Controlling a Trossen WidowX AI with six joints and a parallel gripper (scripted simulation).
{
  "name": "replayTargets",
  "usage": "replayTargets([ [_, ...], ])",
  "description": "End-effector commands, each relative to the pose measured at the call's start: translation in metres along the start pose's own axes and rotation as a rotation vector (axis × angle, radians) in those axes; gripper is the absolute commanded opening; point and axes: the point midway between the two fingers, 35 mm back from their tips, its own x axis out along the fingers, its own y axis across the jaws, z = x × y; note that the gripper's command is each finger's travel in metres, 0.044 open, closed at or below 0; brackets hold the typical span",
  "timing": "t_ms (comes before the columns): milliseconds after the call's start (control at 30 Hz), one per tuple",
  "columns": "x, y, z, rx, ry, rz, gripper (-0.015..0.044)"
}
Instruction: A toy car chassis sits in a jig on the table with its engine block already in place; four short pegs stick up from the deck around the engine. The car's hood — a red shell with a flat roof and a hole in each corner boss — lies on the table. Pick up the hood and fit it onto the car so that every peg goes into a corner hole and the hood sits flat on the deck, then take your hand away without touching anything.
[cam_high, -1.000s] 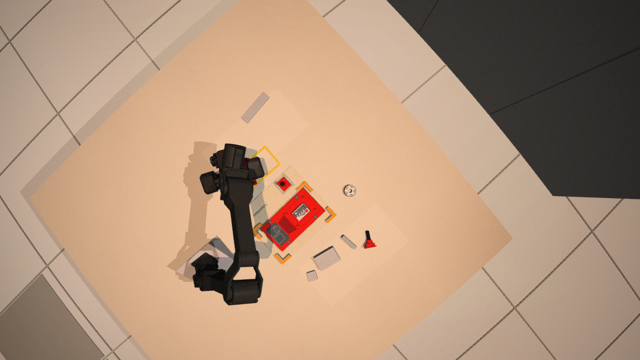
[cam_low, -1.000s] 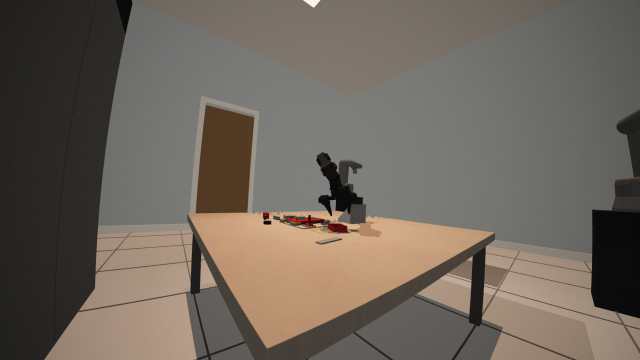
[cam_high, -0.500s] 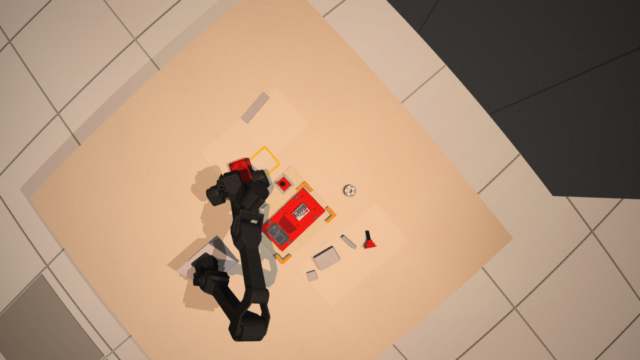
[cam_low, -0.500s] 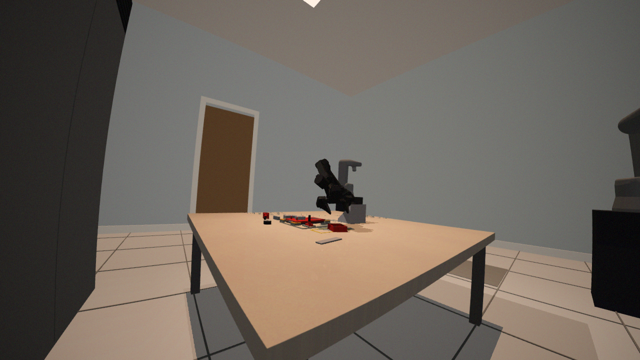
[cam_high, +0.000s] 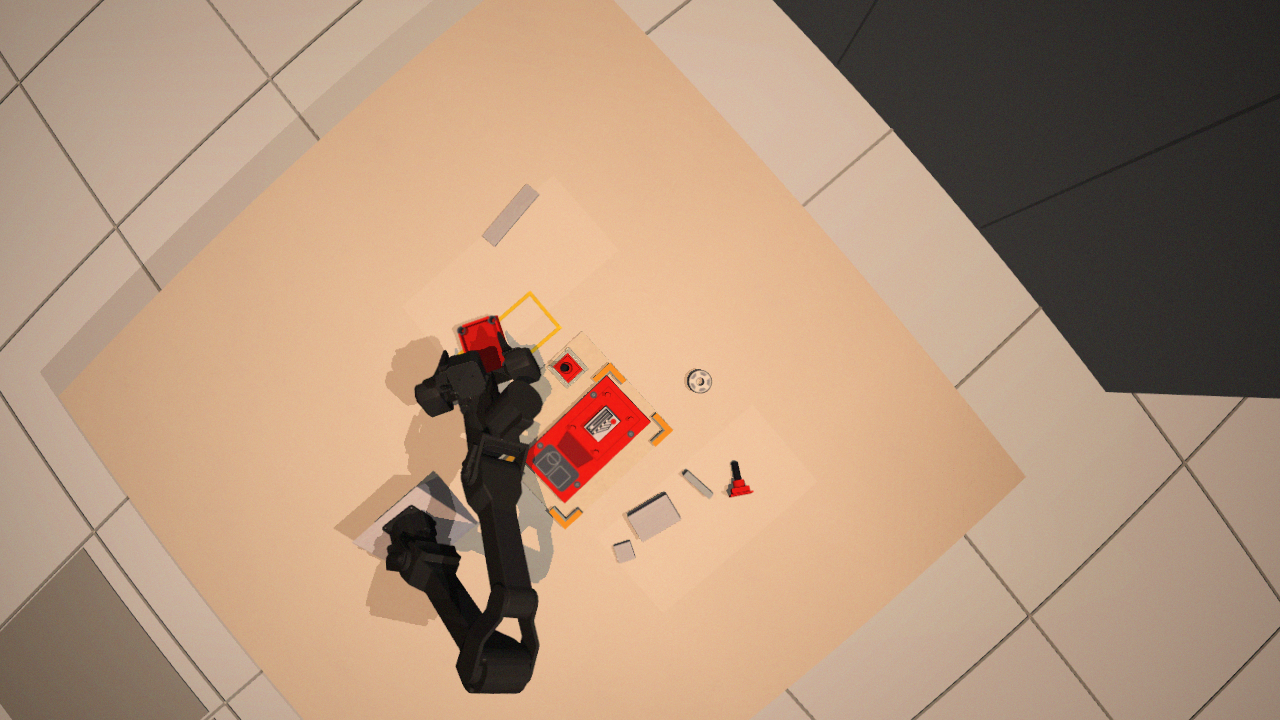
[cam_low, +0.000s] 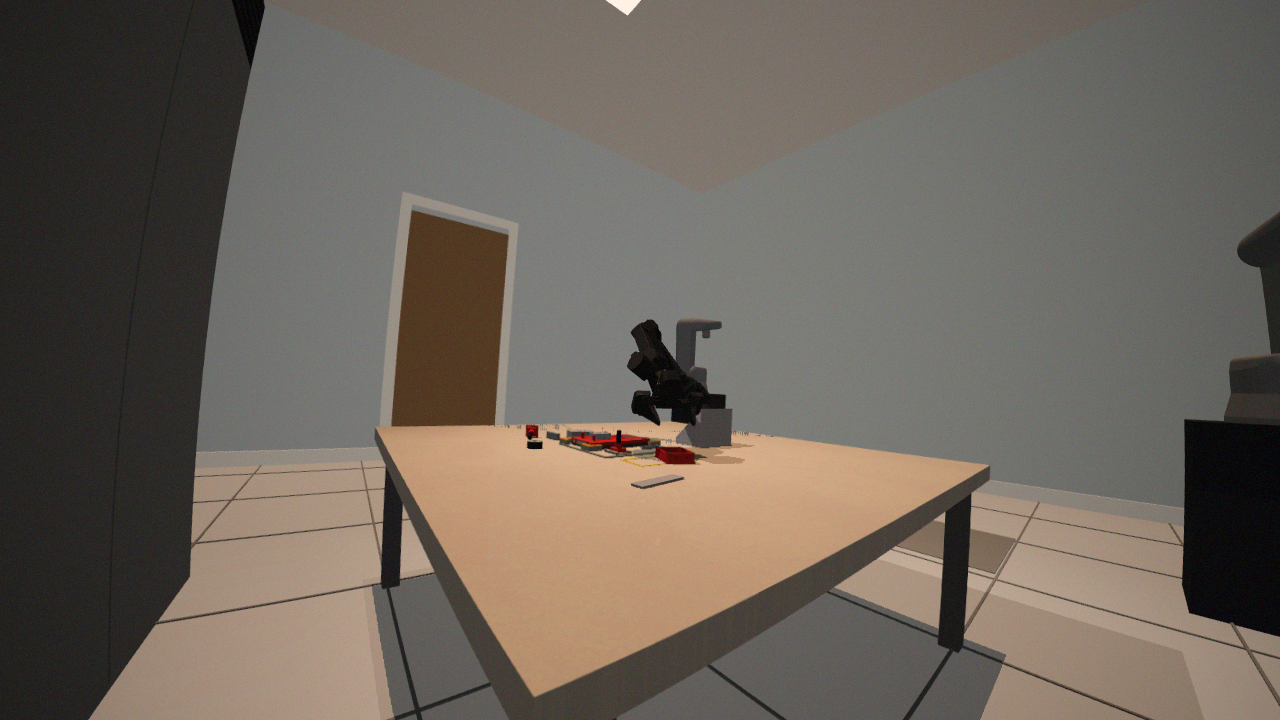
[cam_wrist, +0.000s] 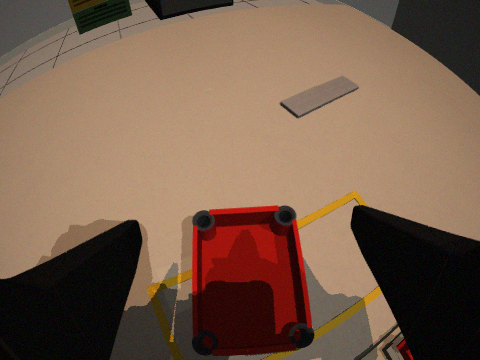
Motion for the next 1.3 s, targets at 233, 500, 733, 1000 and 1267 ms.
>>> replayTargets([
  [233,0.006,0.001,-0.009,-0.003,-0.001,0.004,0.0440],
  [500,0.009,0.000,-0.014,-0.003,-0.002,0.002,0.0440],
  [733,0.013,0.000,-0.019,-0.003,-0.003,0.001,0.0440],
  [1000,0.016,-0.001,-0.024,-0.003,-0.004,-0.001,0.0440],
  [1267,0.020,-0.001,-0.029,-0.003,-0.005,-0.003,0.0440],
])
